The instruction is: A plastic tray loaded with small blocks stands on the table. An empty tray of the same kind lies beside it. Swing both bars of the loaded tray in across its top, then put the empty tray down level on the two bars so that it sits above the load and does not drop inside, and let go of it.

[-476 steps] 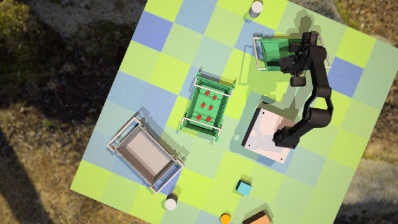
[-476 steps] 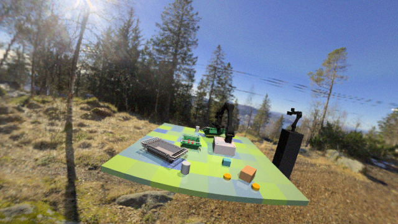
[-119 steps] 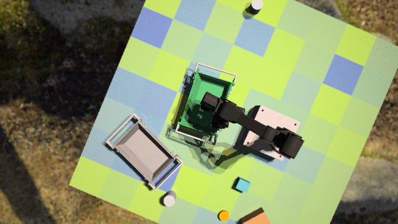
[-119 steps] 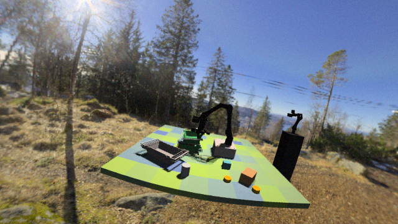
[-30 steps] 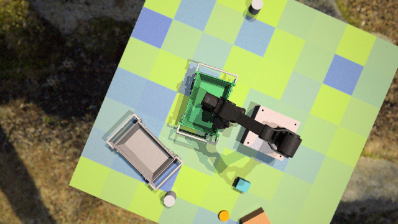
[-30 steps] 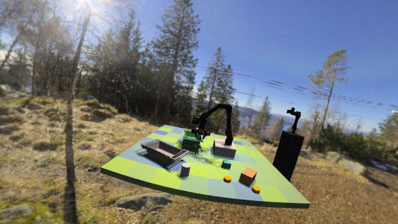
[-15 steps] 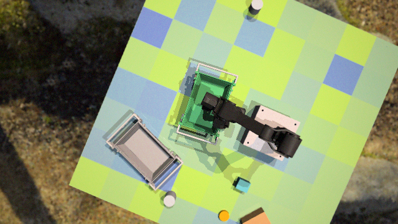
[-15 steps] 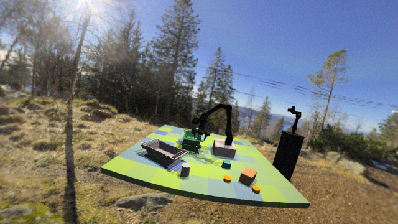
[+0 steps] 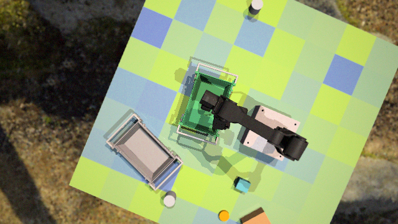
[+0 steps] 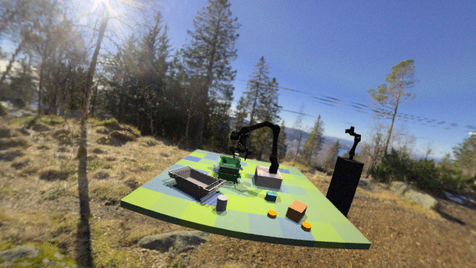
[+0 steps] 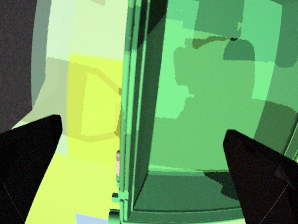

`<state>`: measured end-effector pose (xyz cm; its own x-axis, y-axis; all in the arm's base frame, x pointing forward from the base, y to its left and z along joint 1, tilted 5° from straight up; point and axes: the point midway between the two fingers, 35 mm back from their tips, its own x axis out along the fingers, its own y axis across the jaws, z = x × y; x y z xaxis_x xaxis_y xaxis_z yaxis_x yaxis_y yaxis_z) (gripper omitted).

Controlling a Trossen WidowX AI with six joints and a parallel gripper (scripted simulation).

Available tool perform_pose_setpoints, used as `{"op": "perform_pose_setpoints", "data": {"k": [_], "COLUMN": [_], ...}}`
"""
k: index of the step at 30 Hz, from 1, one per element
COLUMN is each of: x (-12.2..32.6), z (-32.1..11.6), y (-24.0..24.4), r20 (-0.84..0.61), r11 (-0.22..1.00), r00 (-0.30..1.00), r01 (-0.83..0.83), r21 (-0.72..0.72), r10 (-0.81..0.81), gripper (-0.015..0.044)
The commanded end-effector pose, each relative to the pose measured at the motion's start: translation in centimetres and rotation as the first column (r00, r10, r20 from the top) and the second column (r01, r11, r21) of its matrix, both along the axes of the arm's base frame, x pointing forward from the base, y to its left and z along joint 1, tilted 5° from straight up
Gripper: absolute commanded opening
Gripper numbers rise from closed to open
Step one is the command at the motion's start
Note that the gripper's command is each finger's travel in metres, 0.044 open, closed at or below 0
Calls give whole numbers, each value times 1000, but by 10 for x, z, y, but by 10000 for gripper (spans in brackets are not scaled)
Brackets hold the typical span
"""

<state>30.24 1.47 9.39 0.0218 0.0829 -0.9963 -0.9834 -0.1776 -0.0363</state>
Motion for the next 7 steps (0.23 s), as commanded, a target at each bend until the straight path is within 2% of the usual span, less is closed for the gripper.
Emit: {"op": "perform_pose_setpoints", "data": {"k": [1,7], "x": [-3,-9], "z": [27,34], "y": [-2,-4], "r20": [6,6], "r11": [1000,1000], "r00": [1000,1000], "r01": [-2,-1], "r21": [-3,-2], "r10": [2,1], "gripper": [440,440]}}
